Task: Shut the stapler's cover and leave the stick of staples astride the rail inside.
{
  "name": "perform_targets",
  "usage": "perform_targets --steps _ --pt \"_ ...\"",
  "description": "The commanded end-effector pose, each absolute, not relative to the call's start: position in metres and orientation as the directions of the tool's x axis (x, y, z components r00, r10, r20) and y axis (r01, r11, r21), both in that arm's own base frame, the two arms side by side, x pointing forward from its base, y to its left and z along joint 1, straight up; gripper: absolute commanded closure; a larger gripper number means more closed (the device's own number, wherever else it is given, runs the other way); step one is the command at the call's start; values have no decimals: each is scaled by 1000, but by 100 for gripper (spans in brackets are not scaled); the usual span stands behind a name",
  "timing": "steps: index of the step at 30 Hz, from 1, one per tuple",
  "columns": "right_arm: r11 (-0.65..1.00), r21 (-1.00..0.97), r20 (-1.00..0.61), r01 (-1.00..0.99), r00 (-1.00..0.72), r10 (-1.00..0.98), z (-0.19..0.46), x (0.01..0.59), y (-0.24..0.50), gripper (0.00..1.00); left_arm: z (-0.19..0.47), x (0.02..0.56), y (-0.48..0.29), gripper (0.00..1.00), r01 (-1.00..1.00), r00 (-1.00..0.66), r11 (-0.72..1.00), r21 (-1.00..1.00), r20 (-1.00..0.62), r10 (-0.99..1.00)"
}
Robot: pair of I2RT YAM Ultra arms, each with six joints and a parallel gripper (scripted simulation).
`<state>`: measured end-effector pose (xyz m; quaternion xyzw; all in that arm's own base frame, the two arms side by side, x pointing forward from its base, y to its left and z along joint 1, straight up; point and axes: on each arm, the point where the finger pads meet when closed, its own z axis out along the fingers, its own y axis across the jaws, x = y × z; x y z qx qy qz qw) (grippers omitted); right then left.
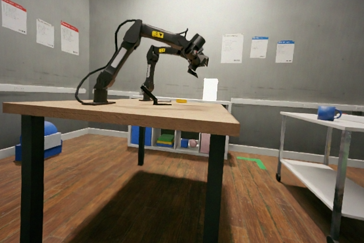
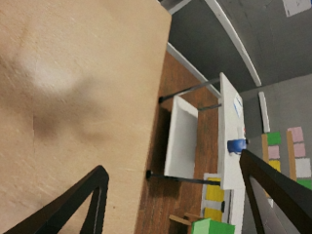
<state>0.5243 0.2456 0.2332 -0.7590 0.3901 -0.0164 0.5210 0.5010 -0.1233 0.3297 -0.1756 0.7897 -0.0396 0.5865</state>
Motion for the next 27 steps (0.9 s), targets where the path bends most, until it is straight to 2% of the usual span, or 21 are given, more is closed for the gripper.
perform_targets --steps 1,19,23,27 --pt "-149 -814 -373 -561 702 -607 241 524 246 0 336 500 -123 0 -227 -237 933 -278 -914 -330" --pt "-140 -818 -371 -558 698 -612 243 526 245 0 332 499 -125 0 -218 -258 940 -263 -913 -316" --pt "-95 -810 -390 -578 653 -649 245 525 244 0 327 479 -141 0 -116 -347 971 -211 -907 -239" --pt "-24 -773 -439 -634 563 -700 239 511 238 0 335 435 -158 0 48 -417 984 -171 -898 -136"
